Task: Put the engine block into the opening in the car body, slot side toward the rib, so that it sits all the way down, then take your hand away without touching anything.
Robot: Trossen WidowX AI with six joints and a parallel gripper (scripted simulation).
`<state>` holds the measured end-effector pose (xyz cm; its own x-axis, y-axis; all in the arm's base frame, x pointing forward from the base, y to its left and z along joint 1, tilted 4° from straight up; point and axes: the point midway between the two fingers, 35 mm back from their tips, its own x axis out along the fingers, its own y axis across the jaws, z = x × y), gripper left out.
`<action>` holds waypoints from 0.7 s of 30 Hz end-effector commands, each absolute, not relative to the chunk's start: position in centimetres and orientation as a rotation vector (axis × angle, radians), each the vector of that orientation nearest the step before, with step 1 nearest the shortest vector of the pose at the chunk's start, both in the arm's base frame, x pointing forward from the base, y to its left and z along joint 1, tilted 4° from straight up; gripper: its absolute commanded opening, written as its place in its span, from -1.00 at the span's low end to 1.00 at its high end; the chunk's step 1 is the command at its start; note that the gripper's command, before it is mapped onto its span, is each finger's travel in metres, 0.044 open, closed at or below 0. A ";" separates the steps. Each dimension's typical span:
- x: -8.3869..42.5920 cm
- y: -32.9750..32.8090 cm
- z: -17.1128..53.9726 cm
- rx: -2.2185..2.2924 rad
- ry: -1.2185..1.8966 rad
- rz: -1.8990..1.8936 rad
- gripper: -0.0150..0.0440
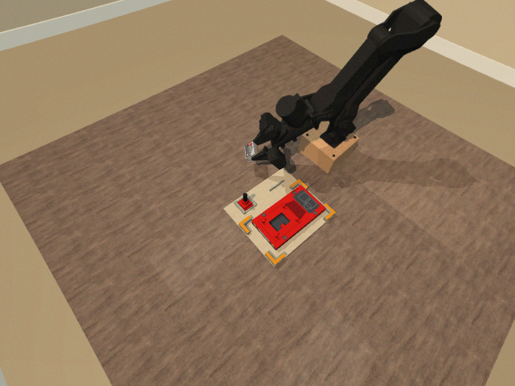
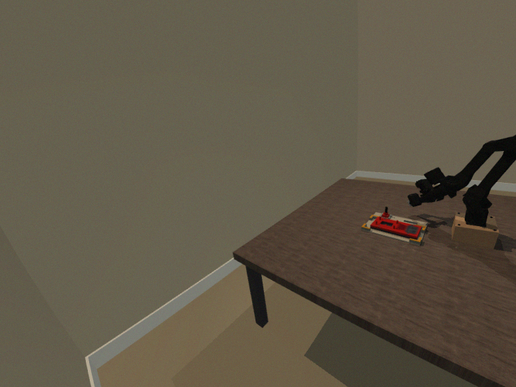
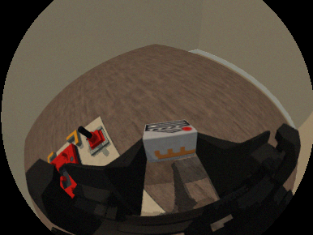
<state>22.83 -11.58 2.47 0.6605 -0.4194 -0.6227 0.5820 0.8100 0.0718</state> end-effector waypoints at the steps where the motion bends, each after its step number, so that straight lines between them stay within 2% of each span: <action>1: 22.8 -11.6 1.7 0.280 0.633 -0.581 -0.49; 21: 22.8 -11.4 -1.7 0.281 0.634 -0.581 -0.49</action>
